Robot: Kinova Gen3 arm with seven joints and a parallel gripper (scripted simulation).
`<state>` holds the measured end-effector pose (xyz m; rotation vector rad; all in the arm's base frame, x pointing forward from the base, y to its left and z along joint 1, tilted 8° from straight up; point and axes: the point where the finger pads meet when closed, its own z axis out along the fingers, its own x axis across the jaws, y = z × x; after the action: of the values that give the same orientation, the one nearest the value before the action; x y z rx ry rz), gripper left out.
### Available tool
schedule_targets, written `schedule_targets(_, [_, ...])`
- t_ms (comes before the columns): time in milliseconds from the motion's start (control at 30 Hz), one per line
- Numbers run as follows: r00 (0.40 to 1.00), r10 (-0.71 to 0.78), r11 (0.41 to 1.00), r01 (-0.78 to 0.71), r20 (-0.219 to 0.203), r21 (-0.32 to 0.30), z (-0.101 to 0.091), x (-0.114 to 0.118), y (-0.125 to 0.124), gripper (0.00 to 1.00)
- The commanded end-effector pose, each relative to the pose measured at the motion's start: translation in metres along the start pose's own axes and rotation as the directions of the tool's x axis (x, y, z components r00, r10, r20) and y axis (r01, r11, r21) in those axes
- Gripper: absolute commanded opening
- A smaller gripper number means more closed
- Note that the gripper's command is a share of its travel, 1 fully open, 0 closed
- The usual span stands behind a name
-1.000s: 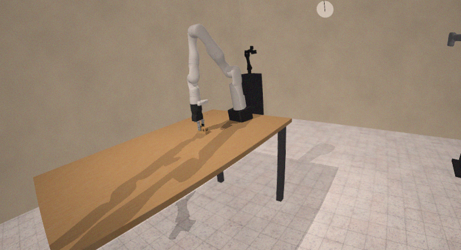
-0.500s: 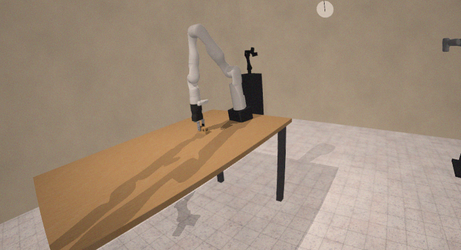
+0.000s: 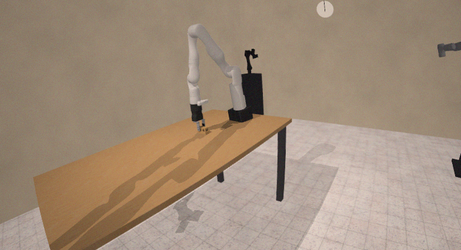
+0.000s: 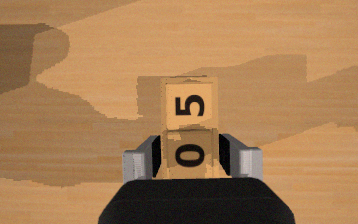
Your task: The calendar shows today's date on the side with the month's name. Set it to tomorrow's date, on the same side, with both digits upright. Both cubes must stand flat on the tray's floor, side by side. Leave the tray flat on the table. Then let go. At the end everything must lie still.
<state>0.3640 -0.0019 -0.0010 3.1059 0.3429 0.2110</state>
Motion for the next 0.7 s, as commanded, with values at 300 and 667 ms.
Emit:
schedule_targets(300, [1.000, 0.009, 1.000, -0.009, -0.004, 0.004, -0.019, 0.002, -0.001, 0.90])
schedule_targets(667, [1.000, 0.009, 1.000, -0.009, -0.008, 0.004, -0.065, 0.004, -0.001, 0.90])
